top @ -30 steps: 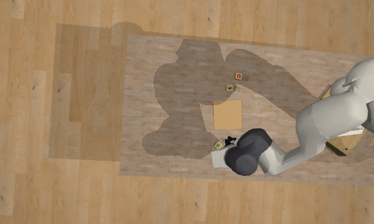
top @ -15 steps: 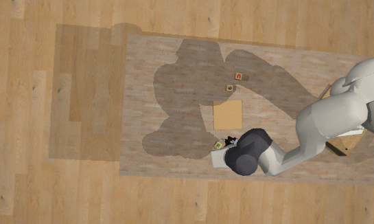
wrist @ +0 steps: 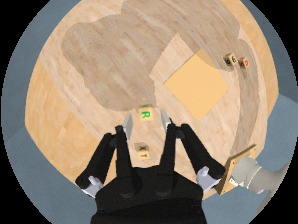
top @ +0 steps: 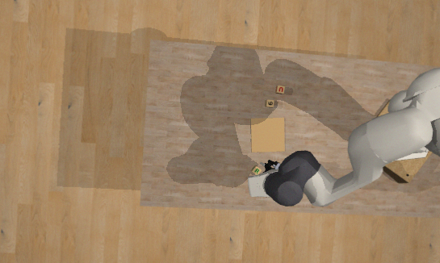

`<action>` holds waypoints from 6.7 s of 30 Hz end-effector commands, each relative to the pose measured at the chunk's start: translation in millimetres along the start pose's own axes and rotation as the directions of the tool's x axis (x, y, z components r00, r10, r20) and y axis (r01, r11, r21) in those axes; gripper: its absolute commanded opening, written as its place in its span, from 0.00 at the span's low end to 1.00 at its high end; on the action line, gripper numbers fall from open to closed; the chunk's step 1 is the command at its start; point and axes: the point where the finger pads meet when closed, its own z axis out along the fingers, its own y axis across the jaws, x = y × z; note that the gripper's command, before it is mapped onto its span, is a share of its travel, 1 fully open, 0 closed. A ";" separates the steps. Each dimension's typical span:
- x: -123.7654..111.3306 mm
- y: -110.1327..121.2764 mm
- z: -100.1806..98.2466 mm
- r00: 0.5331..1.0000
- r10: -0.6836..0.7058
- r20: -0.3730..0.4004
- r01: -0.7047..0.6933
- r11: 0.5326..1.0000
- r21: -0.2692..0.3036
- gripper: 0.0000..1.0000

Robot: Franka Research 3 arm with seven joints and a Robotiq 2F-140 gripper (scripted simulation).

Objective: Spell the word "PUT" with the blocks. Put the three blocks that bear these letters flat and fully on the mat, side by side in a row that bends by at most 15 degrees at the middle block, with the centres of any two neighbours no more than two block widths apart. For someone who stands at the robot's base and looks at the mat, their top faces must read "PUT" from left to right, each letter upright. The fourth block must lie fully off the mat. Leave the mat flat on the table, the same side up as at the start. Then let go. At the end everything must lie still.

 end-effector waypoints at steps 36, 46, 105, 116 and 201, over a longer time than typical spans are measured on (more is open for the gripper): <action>1.6 -0.7 0.2 1.000 0.002 0.001 -0.002 1.000 0.002 0.40; 1.6 -0.7 0.2 1.000 0.002 0.001 -0.002 1.000 0.002 0.40; 1.5 -0.8 37.6 1.000 0.002 0.001 -0.002 1.000 0.002 0.40; 1.5 -0.8 37.6 1.000 0.002 0.001 -0.002 1.000 0.002 0.40; 1.6 -0.6 -60.6 1.000 0.002 0.001 -0.002 1.000 0.002 0.16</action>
